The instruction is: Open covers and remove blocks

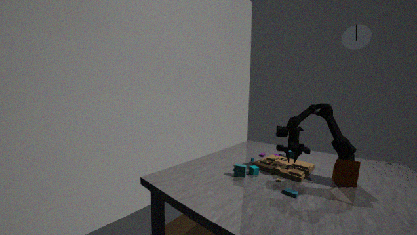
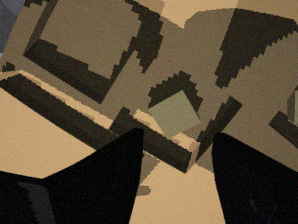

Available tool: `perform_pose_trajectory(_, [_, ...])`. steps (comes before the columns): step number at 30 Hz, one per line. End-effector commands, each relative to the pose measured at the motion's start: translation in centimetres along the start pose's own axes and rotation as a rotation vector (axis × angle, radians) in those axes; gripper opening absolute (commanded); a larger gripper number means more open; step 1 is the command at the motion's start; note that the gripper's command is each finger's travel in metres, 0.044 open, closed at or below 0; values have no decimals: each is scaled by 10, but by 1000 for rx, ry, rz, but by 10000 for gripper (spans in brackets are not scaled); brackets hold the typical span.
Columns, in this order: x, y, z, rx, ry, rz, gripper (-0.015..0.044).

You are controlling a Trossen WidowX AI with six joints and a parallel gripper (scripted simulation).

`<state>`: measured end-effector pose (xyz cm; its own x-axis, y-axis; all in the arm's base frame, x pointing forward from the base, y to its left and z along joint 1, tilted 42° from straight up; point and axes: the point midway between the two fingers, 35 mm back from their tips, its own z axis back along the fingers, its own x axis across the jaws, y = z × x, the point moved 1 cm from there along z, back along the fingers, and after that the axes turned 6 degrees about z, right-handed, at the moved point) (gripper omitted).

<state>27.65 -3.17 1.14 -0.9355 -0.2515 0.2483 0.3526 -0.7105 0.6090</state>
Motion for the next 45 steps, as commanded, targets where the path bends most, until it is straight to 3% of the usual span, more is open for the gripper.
perform_pose_trajectory(1, [0,0,-1,4,0,2,144])
perform_pose_trajectory(41, [0,1,-33,5,0,2,144])
perform_pose_trajectory(45, [0,0,-31,1,0,-1,117])
